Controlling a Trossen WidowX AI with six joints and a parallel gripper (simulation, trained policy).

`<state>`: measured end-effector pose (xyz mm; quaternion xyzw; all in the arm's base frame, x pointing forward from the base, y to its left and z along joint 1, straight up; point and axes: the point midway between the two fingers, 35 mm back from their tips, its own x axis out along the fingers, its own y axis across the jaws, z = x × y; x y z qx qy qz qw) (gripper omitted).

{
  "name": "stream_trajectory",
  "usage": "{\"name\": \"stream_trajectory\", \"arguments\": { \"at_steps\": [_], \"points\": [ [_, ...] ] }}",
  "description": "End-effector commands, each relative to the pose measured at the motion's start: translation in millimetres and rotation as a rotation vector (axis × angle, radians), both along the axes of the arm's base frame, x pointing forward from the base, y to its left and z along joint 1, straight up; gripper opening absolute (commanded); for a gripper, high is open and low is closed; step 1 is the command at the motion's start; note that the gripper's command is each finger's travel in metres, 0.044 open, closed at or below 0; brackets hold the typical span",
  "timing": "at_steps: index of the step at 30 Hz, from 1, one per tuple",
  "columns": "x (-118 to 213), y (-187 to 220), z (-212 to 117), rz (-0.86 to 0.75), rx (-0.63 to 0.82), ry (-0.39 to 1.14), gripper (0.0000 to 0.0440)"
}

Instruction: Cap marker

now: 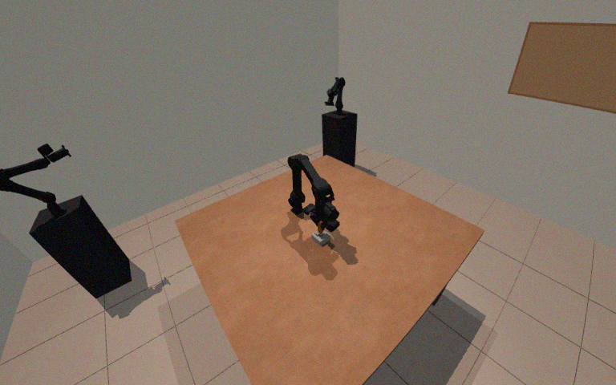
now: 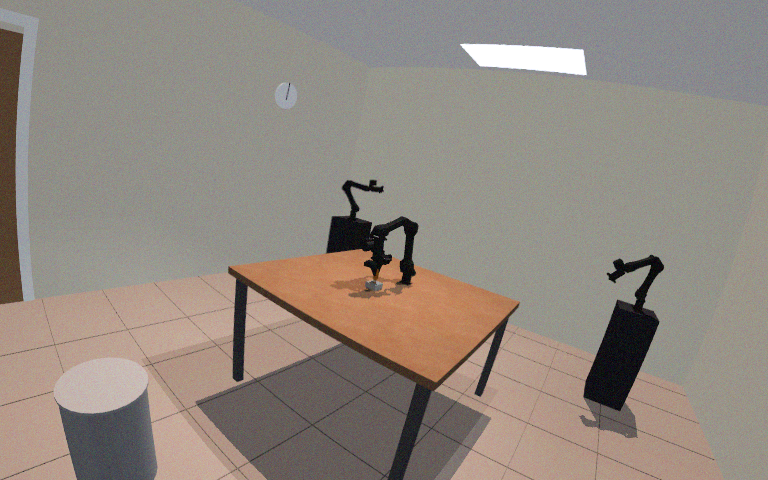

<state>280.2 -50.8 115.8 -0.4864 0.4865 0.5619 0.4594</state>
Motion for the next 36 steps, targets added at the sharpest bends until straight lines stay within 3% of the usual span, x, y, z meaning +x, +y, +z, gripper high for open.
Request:
{"name": "stream_trajectory", "arguments": {
  "at_steps": [1,13,15,36],
  "points": [
    [-5,2,-17,0.029,0.017,0.03,0.0001],
    [-5,3,-22,0.042,0.017,0.029,0.0007],
    [-8,3,-24,0.046,0.021,0.04,0.0039],
    [-7,-2,-33,0.108,0.002,0.017,0.0066]
  ]
}}
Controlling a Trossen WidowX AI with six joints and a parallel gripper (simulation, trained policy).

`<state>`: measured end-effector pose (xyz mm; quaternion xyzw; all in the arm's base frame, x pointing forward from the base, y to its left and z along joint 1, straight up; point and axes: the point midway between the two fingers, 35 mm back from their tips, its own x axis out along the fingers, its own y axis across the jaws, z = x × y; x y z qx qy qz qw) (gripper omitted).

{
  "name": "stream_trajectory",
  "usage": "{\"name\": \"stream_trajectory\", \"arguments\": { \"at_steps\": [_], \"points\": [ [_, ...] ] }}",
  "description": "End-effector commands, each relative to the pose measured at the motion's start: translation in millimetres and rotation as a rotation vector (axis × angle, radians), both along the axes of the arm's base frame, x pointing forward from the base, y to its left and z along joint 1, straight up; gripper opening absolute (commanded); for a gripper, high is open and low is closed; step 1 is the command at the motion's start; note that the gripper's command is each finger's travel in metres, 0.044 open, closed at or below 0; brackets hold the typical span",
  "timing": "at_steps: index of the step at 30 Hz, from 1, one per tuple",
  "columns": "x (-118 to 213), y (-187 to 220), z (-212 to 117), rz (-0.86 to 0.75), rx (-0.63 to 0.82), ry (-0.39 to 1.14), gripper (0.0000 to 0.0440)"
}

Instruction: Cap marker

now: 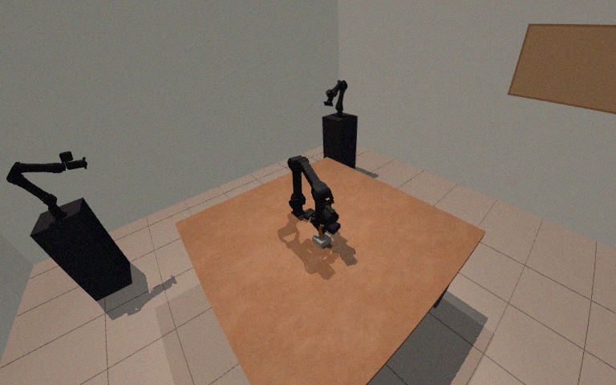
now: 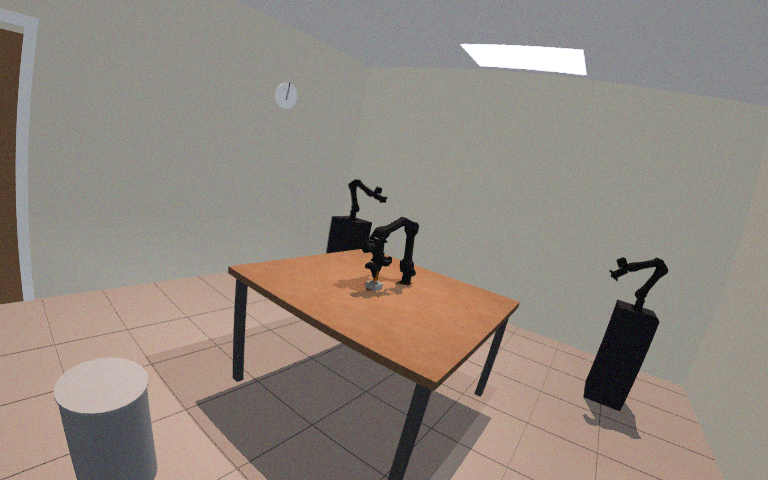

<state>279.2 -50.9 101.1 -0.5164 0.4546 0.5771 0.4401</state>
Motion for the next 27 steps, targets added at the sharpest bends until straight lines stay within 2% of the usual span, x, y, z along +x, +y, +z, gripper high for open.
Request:
{"name": "stream_trajectory", "arguments": {
  "at_steps": [1,27],
  "points": [
    [-5.6,-2.3,-18.6,0.013,-0.004,0.047,0.0068],
    [-5.2,-5.0,-21.1,0.041,-0.013,0.039,0.0107]
  ]
}}
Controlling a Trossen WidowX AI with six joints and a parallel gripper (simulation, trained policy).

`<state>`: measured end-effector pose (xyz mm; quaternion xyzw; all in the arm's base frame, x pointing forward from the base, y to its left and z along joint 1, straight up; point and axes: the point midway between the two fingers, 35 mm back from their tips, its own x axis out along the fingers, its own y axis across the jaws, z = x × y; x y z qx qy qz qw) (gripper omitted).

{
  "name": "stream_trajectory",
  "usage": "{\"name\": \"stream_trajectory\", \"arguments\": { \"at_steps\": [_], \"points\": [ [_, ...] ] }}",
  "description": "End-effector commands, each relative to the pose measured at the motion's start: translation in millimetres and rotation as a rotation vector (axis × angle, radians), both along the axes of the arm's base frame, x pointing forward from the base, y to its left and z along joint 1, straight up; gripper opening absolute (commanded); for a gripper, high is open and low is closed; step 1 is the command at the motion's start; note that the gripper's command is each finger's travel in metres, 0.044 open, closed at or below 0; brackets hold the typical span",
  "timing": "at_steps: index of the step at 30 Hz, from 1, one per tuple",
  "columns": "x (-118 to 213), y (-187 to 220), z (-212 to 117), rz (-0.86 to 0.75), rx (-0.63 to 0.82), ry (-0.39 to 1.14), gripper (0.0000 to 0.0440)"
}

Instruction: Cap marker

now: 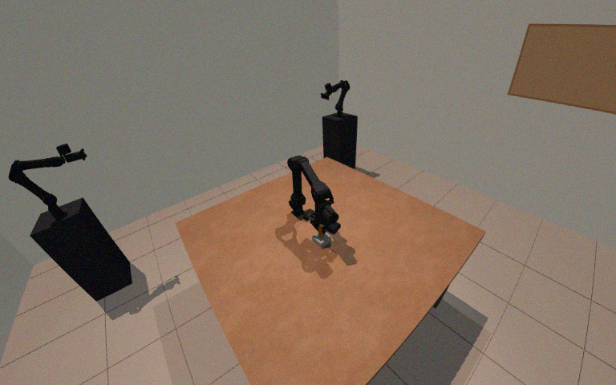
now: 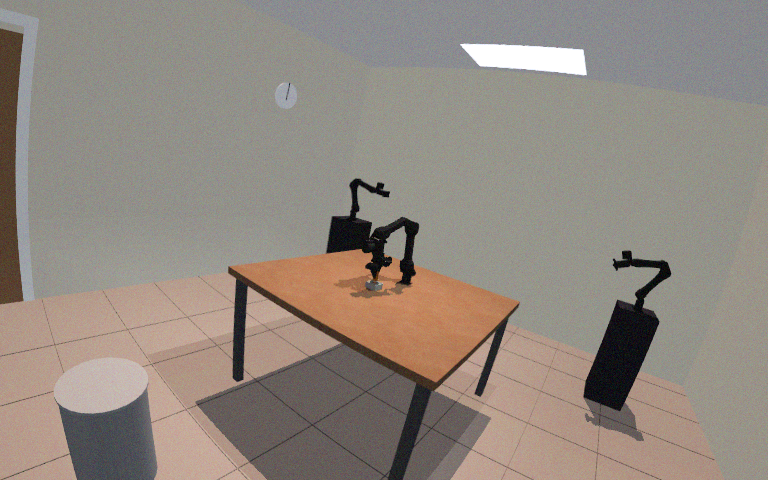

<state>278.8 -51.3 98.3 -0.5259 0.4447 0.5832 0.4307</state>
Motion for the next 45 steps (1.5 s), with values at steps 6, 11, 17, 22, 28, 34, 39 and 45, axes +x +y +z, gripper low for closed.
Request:
{"name": "stream_trajectory", "arguments": {
  "at_steps": [6,11,17,22,28,34,39,45],
  "points": [
    [-5,-5,-19,0.012,-0.014,0.042,0.0117],
    [-5,-6,-19,0.016,-0.015,0.041,0.0125],
    [-5,-6,-19,0.023,-0.017,0.039,0.0135],
    [-5,-6,-20,0.027,-0.018,0.038,0.0143],
    [-4,-7,-21,0.047,-0.018,0.027,0.0154],
    [-13,-1,-19,0.061,0.005,0.042,0.0231],
    [-17,1,-16,0.07,0.012,0.031,0.0349],
    [-15,2,-10,0.079,0.008,-0.013,0.044]
  ]
}}
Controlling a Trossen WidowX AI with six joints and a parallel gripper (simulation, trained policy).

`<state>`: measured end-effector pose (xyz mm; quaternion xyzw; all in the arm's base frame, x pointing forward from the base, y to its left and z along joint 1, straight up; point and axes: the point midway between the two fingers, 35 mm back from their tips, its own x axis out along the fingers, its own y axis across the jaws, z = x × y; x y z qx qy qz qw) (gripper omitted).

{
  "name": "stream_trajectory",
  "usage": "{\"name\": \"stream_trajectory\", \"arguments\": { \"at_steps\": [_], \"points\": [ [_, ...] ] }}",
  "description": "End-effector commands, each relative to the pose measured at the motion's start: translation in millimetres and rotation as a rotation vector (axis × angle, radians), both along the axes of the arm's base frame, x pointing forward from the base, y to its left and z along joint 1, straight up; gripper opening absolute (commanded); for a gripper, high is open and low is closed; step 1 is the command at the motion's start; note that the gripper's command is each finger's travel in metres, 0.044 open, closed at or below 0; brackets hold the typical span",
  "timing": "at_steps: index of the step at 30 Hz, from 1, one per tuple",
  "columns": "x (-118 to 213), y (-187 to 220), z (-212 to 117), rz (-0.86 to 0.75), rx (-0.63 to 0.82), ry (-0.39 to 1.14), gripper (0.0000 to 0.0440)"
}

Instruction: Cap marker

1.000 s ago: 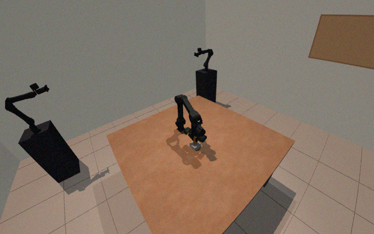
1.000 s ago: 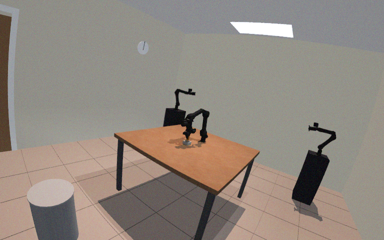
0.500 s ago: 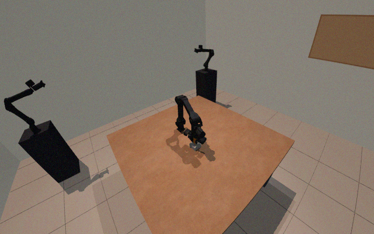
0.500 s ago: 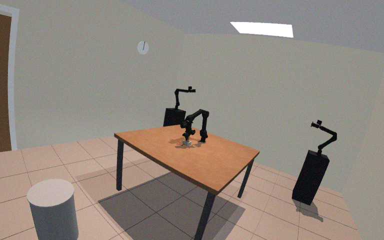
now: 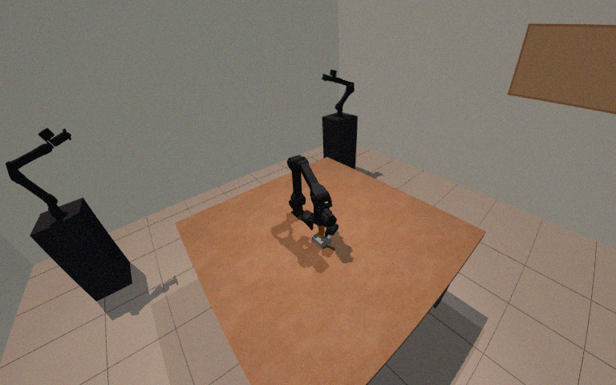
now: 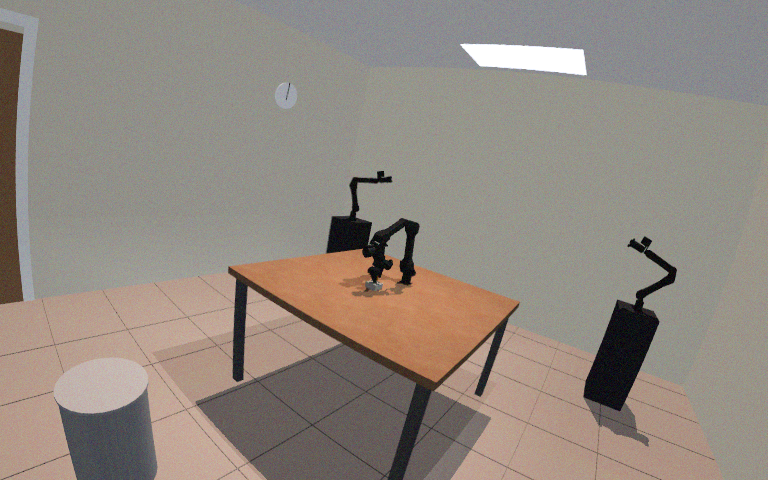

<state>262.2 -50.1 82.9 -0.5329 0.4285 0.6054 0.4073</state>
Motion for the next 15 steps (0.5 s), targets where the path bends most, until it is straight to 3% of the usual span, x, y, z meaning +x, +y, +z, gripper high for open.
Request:
{"name": "stream_trajectory", "arguments": {
  "at_steps": [1,15],
  "points": [
    [2,1,8,0.009,0.0,-0.045,0.044],
    [12,1,53,0.027,-0.014,-0.158,0.044]
  ]
}}
